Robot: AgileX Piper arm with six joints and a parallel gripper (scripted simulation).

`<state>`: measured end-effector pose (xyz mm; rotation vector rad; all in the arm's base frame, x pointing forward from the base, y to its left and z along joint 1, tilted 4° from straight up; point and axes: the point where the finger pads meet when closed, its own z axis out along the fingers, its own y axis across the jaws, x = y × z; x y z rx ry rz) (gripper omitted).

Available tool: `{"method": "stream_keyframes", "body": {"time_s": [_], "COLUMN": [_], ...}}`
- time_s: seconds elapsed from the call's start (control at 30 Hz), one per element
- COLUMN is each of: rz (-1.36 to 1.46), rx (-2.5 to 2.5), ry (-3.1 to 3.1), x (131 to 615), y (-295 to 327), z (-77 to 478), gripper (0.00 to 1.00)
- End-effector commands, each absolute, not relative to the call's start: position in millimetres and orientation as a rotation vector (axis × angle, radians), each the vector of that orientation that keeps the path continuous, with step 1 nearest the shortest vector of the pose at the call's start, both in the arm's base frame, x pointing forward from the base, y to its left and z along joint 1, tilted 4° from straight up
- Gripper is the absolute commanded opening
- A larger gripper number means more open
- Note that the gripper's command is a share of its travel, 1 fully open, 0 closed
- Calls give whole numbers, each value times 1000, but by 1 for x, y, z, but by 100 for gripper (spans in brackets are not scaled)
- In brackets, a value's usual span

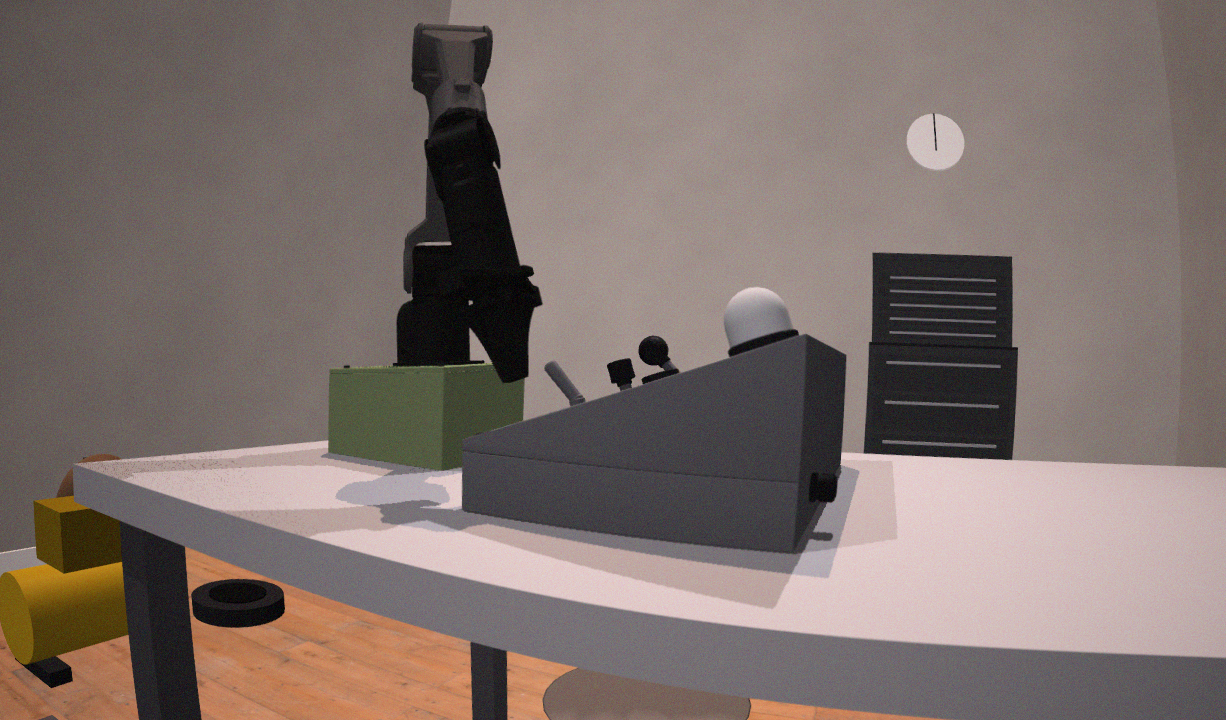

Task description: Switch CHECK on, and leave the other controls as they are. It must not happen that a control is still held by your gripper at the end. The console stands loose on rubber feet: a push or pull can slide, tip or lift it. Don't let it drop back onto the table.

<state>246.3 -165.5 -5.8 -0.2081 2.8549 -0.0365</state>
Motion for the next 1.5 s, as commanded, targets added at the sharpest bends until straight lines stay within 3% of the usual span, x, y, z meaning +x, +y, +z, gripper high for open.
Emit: {"method": "stream_keyframes", "body": {"time_s": [0.0,1.47], "rz": [-37,-37], "rx": [-209,-209], "ry": [2854,2854], "x": [246,253], "y": [-165,-164], "z": [-6,-4], "gripper": [0,0]}}
